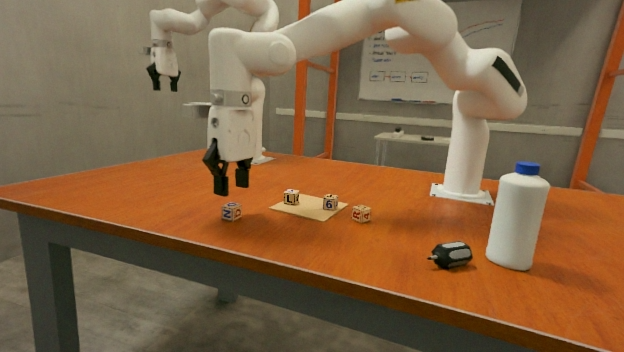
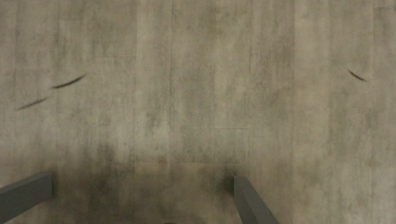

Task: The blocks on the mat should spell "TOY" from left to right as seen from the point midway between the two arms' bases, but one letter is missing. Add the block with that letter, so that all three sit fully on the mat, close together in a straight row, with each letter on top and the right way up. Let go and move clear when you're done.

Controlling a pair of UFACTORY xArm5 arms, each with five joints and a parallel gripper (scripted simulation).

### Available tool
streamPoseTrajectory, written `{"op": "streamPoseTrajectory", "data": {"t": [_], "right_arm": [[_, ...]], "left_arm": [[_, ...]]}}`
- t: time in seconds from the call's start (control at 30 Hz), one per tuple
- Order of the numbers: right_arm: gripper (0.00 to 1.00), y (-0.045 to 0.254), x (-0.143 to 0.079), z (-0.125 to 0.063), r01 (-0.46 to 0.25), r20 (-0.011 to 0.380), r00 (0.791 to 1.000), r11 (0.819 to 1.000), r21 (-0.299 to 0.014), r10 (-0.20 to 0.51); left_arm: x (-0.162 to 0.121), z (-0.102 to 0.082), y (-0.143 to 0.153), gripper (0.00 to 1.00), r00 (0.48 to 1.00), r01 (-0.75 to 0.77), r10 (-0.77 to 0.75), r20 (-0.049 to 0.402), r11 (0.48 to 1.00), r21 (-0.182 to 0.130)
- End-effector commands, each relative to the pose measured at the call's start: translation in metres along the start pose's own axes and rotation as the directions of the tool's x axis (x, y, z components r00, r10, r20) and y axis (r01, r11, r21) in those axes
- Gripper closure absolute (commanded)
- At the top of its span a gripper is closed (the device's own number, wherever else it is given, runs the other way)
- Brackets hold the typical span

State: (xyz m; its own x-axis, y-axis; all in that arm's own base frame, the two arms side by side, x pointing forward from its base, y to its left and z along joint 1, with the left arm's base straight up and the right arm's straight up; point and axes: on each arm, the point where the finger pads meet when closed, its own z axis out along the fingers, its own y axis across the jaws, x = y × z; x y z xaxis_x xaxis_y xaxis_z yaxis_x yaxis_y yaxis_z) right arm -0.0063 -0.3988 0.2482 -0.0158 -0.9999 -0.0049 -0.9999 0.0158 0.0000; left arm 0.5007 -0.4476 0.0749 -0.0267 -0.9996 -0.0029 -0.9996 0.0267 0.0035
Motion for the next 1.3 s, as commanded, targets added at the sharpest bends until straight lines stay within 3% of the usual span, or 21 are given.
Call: {"op": "streamPoseTrajectory", "data": {"t": [0.0,0.53,1.27], "right_arm": [[0.0,0.0,0.001,-0.002,0.0,-0.005,1.0,1.0,0.0,0.0],[0.0,0.0,0.001,-0.002,0.0,-0.005,1.0,1.0,0.0,0.0],[0.0,0.0,0.001,-0.002,0.0,-0.005,1.0,1.0,0.0,0.0]], "left_arm": [[0.001,0.004,-0.001,0.31,1.0,0.0,0.0,-0.003,1.0,0.003],[0.001,0.017,-0.001,0.31,1.0,0.0,0.0,-0.003,1.0,0.003],[0.001,0.018,-0.001,0.31,1.0,0.0,0.0,-0.003,1.0,0.003]]}}
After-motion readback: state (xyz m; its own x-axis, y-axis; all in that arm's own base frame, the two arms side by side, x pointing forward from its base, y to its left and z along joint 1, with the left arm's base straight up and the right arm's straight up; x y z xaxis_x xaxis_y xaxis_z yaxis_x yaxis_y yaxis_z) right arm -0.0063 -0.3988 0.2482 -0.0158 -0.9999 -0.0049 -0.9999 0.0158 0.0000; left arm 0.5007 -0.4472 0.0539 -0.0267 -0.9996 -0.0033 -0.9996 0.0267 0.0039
